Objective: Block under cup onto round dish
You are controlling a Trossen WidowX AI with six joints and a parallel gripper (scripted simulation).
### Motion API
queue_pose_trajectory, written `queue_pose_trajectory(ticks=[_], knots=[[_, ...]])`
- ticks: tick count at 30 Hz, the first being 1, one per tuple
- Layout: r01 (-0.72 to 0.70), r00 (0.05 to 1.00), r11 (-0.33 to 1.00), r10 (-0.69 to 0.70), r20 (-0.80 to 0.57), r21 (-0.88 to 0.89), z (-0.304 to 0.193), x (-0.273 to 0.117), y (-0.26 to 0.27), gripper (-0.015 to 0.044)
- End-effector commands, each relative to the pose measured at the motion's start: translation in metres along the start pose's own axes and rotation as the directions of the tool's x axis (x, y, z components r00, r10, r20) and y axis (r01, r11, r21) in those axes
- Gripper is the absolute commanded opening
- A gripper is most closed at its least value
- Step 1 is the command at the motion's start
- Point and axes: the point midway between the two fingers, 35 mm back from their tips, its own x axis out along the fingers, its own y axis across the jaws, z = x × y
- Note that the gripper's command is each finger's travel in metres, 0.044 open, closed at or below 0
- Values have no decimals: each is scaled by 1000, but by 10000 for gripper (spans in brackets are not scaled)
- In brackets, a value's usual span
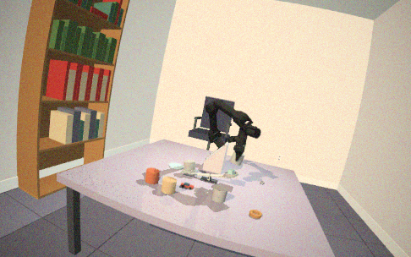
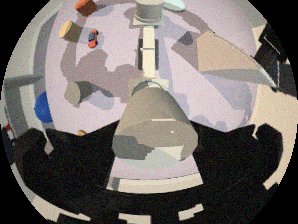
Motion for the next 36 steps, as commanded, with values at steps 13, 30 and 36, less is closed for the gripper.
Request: queue_pose_trajectory(ticks=[13, 30, 36], knots=[[-1, 1000, 1000, 1, 0, -1, -2, 1, -1, 0], [-8, 1000, 1000, 8, -18, 11, -97, 90, -78, 0], [-9, 1000, 1000, 9, -18, 11, -97, 107, -77, 0]])
